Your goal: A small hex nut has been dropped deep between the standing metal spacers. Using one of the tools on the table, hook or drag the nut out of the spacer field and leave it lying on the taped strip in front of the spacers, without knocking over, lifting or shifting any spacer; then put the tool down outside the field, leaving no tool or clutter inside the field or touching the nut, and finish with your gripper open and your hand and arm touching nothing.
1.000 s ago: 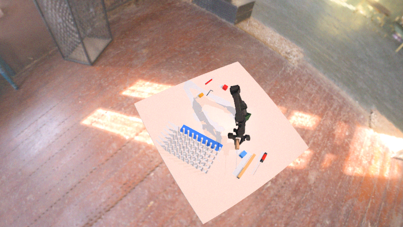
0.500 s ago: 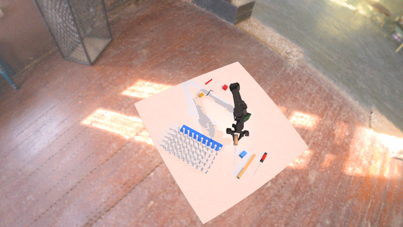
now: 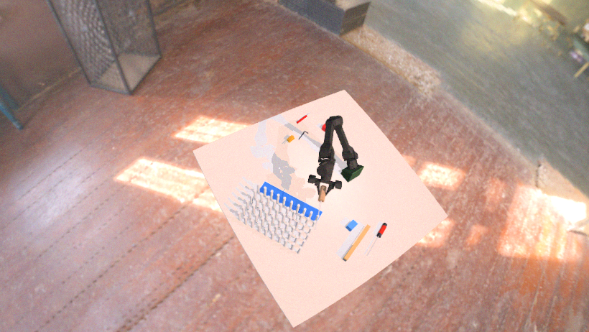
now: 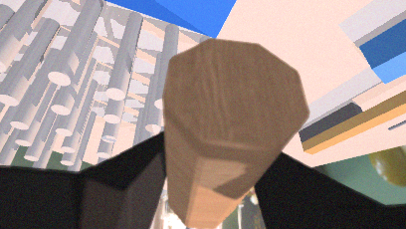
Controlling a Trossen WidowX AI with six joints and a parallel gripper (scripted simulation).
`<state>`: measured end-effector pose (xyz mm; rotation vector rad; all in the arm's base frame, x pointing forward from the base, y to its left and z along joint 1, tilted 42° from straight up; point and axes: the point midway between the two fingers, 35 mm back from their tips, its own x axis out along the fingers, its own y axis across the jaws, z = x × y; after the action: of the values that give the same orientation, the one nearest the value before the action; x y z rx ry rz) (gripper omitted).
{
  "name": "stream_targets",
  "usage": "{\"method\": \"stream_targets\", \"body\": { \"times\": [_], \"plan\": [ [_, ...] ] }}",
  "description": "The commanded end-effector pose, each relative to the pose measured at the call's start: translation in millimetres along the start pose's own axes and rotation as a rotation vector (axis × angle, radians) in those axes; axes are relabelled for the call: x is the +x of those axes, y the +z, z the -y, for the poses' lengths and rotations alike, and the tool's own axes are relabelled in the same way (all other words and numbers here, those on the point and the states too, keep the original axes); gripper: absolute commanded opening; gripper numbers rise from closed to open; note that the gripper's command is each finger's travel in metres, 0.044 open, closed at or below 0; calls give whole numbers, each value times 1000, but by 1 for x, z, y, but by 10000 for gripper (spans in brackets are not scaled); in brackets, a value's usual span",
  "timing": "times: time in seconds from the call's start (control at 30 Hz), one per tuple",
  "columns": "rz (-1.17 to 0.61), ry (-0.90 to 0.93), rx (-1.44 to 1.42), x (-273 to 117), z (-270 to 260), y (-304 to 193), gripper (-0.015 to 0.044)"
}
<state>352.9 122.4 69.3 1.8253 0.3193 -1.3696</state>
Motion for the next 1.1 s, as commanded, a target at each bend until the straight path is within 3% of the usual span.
{"method": "stream_targets", "body": {
  "times": [0.0, 0.63, 1.07],
  "plan": [
    [-20, 13, 27, -14, -29, 7, 0],
    [-20, 122, 136, -75, -146, 92, 0],
    [12, 208, 196, -124, -189, 165, 0]
  ]
}}
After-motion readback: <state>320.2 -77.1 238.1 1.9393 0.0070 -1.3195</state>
